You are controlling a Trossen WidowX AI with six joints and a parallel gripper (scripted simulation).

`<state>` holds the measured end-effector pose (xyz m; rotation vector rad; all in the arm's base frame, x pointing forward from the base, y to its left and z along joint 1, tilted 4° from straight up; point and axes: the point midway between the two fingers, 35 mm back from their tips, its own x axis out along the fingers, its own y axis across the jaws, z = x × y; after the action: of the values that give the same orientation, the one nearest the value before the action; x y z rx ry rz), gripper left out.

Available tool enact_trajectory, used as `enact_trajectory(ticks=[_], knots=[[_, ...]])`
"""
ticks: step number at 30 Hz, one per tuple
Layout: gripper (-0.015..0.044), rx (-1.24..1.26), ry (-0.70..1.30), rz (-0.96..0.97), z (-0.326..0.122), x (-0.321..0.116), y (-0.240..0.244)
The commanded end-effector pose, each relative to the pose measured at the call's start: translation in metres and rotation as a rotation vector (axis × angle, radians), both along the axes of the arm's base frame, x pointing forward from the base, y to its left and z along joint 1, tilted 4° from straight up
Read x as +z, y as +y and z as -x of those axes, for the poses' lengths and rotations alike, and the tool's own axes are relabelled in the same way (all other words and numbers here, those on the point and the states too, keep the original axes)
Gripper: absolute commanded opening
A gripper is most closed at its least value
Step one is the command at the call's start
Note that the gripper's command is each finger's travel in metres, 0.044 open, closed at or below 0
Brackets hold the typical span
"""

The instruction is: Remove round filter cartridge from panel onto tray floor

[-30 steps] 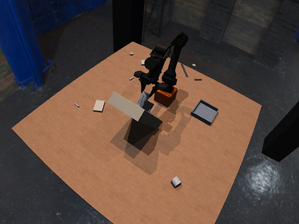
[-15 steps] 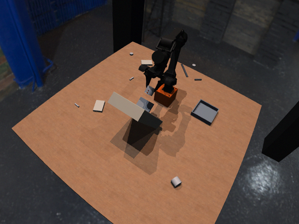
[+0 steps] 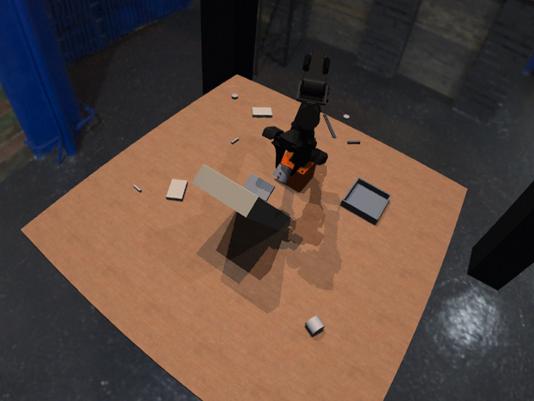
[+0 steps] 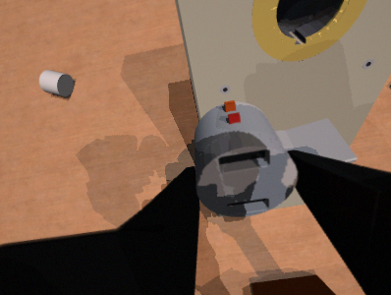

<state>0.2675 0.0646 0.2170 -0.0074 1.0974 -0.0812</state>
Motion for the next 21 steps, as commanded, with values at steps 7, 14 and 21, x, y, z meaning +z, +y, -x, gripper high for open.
enact_trajectory(ticks=[7,14,21], knots=[[0.0000,0.103,0.004,-0.006,0.005,-0.004,0.026],[0.0000,0.308,0.014,-0.016,0.021,-0.010,0.063],[0.0000,0.517,0.022,-0.027,0.042,-0.016,0.098]])
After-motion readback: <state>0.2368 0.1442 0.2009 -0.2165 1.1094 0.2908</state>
